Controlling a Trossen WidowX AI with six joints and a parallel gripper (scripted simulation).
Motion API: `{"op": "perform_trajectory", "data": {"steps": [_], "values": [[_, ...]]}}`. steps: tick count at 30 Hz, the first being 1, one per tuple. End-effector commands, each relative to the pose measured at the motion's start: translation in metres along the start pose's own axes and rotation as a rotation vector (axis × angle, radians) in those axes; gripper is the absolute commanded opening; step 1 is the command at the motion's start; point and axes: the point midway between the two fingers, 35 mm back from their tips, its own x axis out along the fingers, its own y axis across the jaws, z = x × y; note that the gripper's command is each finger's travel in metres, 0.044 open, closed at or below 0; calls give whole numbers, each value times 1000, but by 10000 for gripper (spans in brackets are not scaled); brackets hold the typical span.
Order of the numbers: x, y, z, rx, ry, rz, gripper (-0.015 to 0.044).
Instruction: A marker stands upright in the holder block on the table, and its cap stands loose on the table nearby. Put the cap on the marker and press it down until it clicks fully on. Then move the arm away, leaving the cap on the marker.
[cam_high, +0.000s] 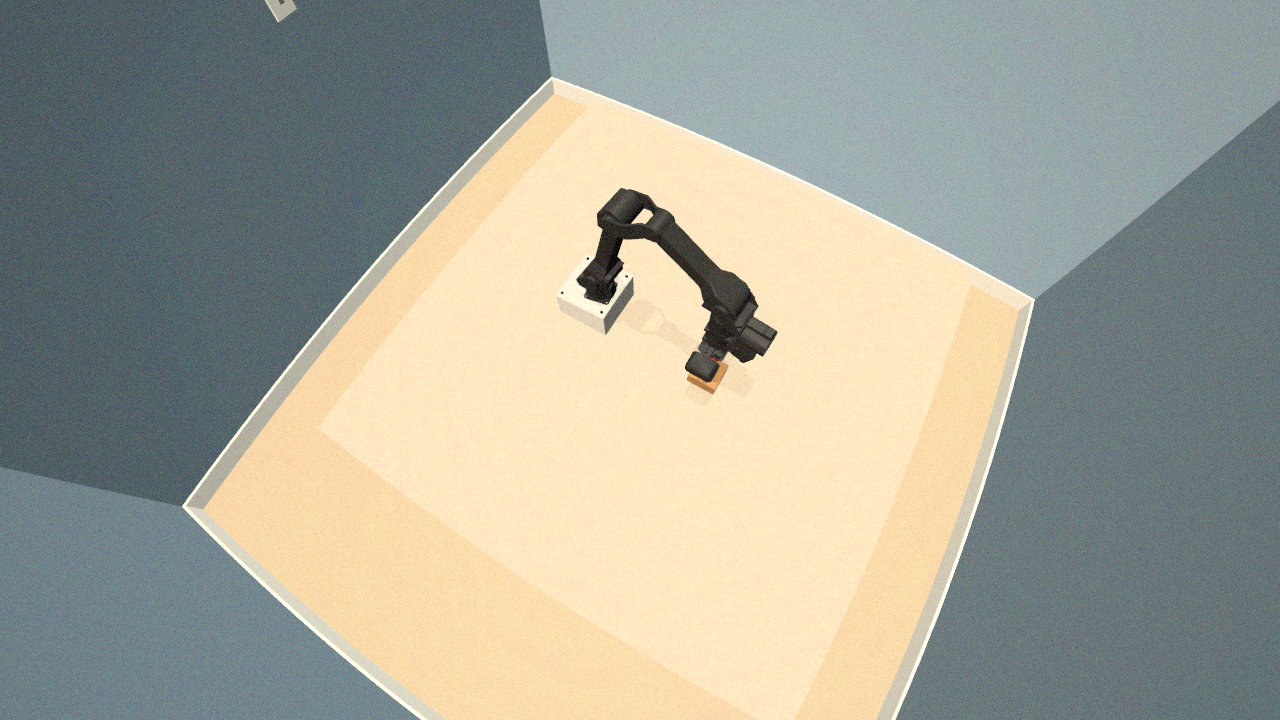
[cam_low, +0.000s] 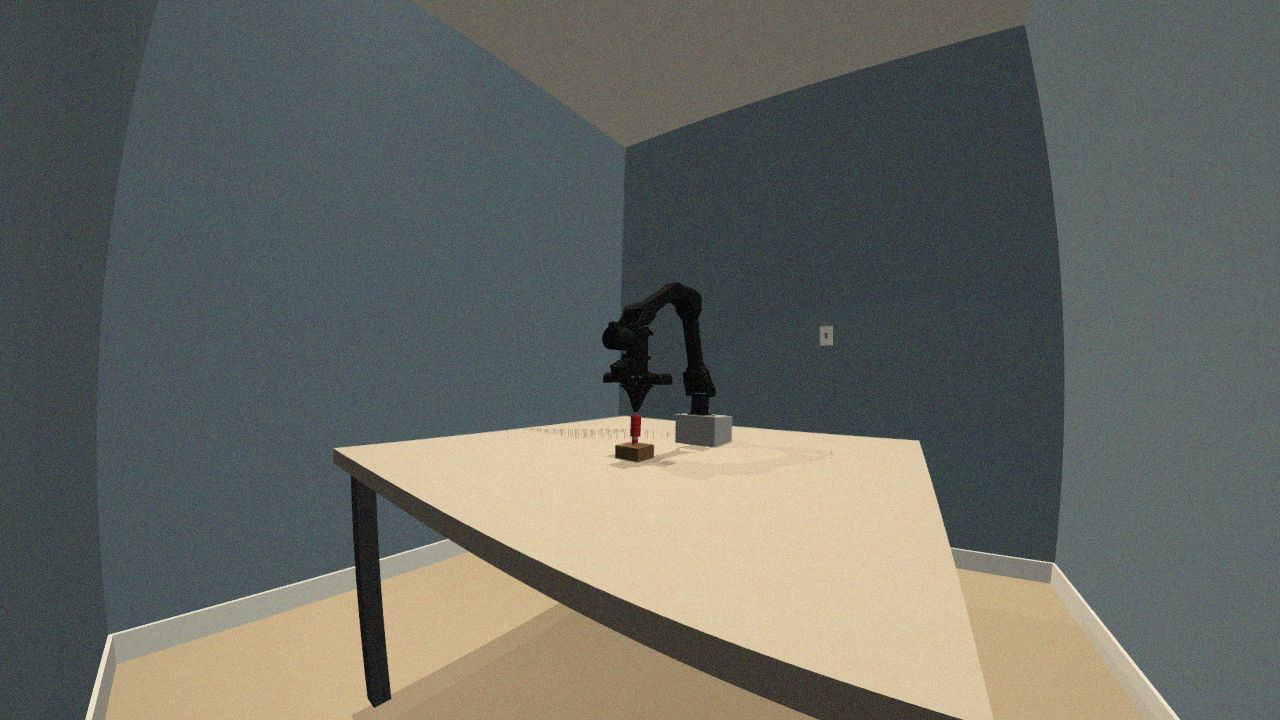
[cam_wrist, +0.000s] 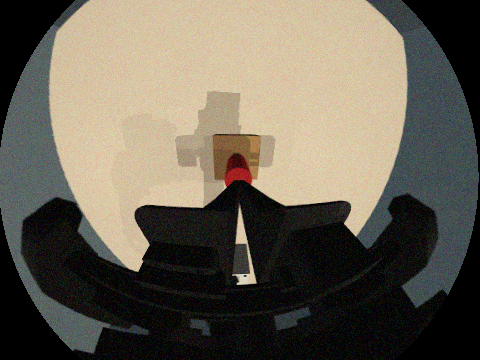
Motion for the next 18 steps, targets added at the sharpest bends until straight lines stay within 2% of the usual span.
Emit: {"op": "perform_trajectory", "data": {"steps": [1, 12, 18], "values": [[7, 0, -1, -3, 5, -2, 0], [21, -1, -1, -3, 5, -2, 0], [16, -1, 2, 0, -9, -3, 0]]}}
